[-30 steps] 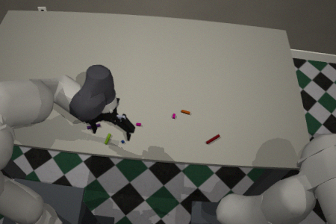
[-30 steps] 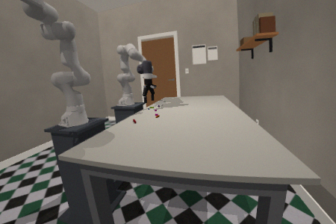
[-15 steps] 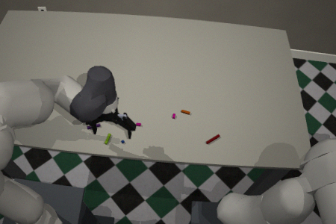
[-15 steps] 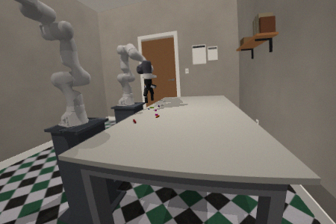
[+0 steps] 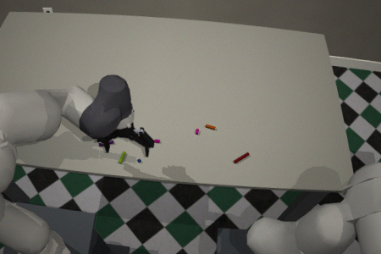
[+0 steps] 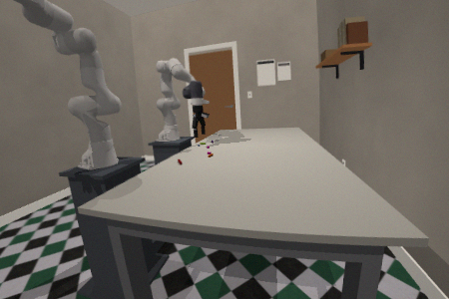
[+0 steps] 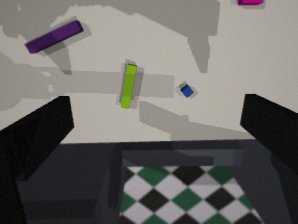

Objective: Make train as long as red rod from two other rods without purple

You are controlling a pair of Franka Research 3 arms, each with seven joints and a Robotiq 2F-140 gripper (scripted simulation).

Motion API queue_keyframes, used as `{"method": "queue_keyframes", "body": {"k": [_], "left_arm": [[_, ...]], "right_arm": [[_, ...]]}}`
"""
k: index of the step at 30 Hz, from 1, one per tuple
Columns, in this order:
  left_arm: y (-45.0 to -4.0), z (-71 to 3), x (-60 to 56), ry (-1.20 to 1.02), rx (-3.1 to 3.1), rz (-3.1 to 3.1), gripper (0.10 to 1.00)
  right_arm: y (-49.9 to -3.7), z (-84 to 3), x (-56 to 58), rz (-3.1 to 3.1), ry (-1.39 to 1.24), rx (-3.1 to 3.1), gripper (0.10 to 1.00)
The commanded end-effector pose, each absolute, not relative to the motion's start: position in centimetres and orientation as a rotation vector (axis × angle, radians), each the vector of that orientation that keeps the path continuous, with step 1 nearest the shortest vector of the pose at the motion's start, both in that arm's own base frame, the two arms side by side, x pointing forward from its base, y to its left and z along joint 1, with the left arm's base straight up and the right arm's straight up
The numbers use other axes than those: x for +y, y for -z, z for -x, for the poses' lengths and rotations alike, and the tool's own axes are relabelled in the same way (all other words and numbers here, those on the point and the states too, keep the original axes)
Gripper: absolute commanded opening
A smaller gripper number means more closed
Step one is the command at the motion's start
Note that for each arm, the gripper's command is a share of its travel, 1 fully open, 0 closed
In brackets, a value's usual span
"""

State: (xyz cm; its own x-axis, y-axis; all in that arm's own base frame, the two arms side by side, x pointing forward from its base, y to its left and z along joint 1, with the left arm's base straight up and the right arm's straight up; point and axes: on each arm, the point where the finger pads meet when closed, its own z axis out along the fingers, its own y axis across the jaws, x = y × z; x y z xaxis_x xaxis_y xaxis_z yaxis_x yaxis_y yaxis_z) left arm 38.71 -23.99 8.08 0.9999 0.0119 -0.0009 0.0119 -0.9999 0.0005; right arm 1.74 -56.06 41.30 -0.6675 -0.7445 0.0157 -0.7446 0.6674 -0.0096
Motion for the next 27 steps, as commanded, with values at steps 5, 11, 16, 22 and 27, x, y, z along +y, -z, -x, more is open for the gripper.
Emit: {"method": "queue_keyframes", "body": {"k": [5, 11, 16, 22, 27], "left_arm": [[-8.02, -38.76, -24.03, -0.001, 0.037, -3.142, 1.0], [-8.09, -38.72, -23.99, 0.001, 0.026, -3.141, 1.0], [-8.09, -38.72, -23.99, 0.001, 0.026, -3.141, 1.0], [-8.09, -38.72, -23.99, 0.001, 0.026, -3.141, 1.0], [-8.09, -38.72, -23.99, 0.001, 0.026, -3.141, 1.0]], "right_arm": [[-41.3, -1.48, -55.43, -1.241, 0.0, -2.886, 1.0], [-41.3, -1.48, -55.43, -1.241, 0.0, -2.886, 1.0], [-41.3, -1.48, -55.43, -1.241, 0.0, -2.886, 1.0], [-41.3, -1.48, -55.43, -1.241, 0.0, -2.886, 1.0], [-41.3, -1.48, -55.43, -1.241, 0.0, -2.886, 1.0]]}}
